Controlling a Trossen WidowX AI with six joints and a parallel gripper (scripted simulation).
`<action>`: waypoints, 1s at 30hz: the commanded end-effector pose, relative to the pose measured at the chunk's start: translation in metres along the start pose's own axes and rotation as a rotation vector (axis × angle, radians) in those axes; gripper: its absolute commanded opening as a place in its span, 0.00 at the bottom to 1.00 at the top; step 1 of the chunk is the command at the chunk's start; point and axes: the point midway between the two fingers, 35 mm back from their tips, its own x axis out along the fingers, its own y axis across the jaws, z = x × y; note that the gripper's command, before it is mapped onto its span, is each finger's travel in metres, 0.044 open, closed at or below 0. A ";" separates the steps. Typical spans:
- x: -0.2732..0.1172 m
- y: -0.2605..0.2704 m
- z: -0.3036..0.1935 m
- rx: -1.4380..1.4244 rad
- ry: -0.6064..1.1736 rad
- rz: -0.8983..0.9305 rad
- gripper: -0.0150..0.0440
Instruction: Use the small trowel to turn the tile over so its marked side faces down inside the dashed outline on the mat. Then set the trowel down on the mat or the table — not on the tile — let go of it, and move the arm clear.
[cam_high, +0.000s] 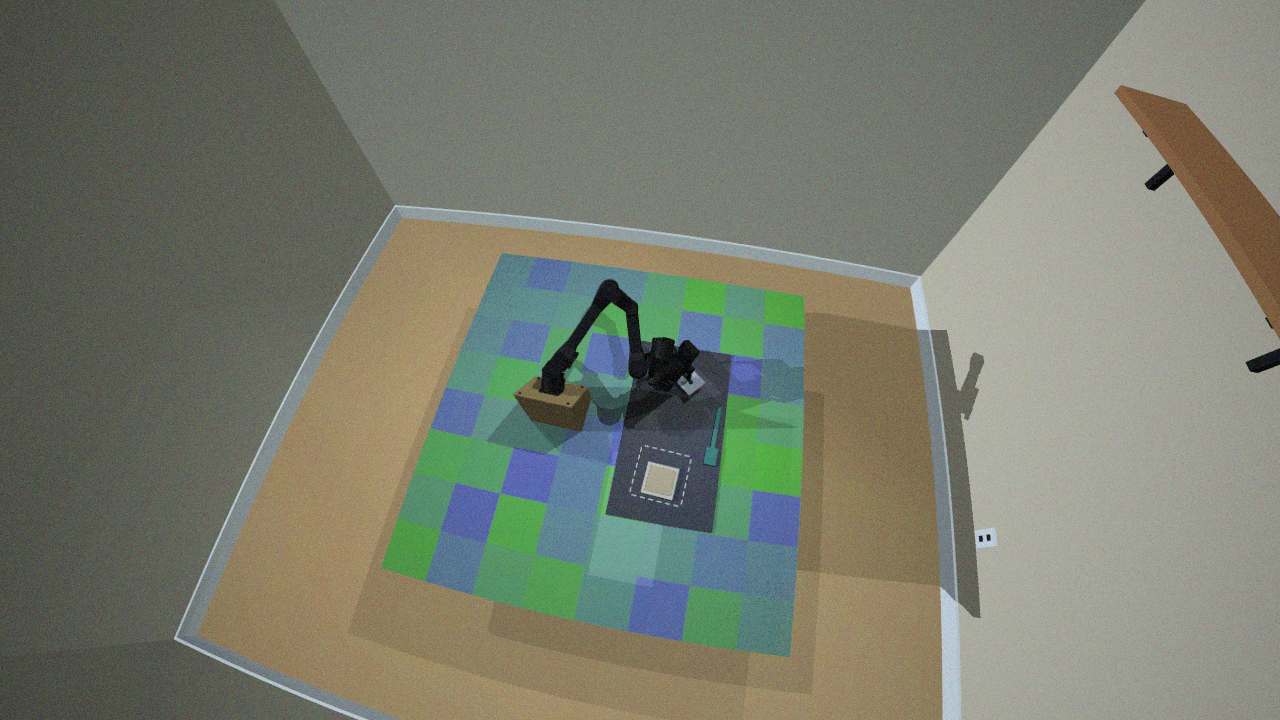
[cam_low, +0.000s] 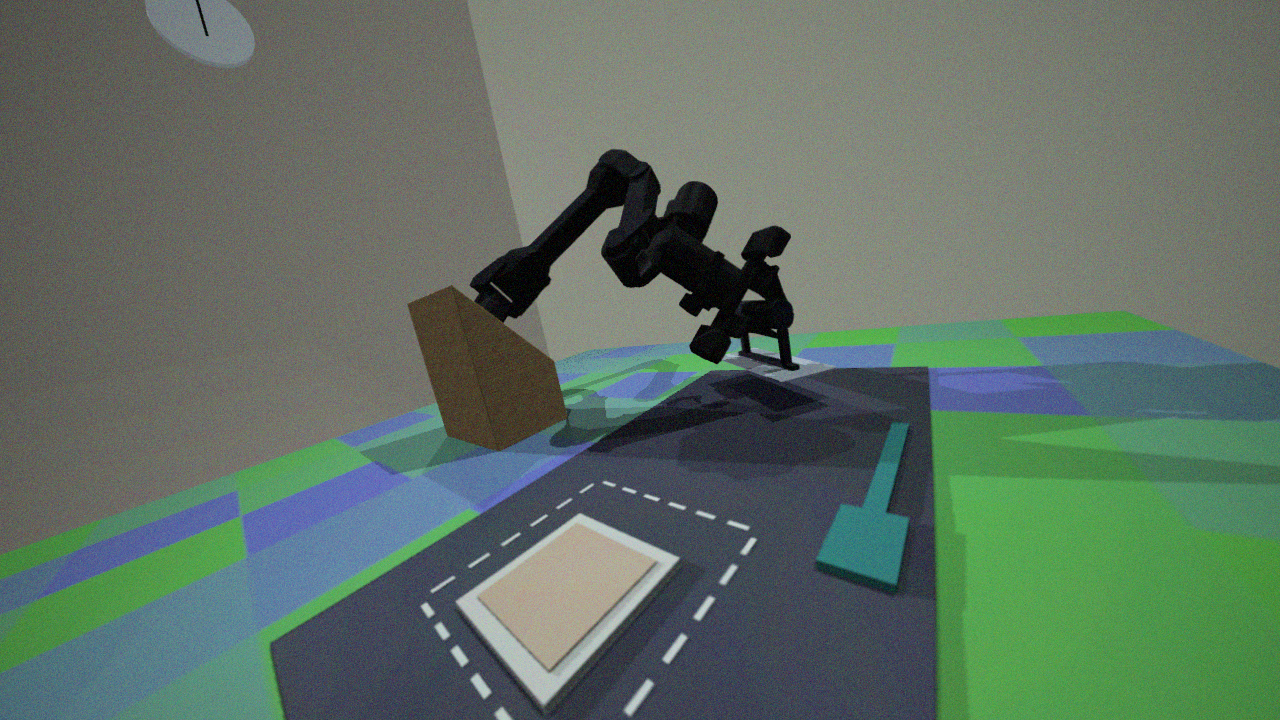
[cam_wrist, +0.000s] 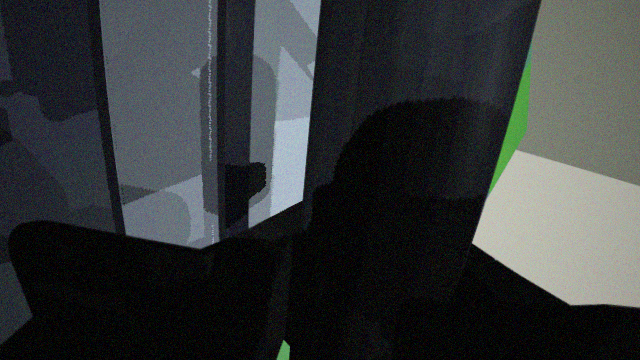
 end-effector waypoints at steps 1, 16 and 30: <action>0.013 -0.008 0.022 -0.110 -0.107 -0.017 0.25; 0.021 -0.004 0.030 -0.144 -0.147 -0.019 0.25; 0.036 0.013 0.030 -0.143 -0.147 -0.020 0.25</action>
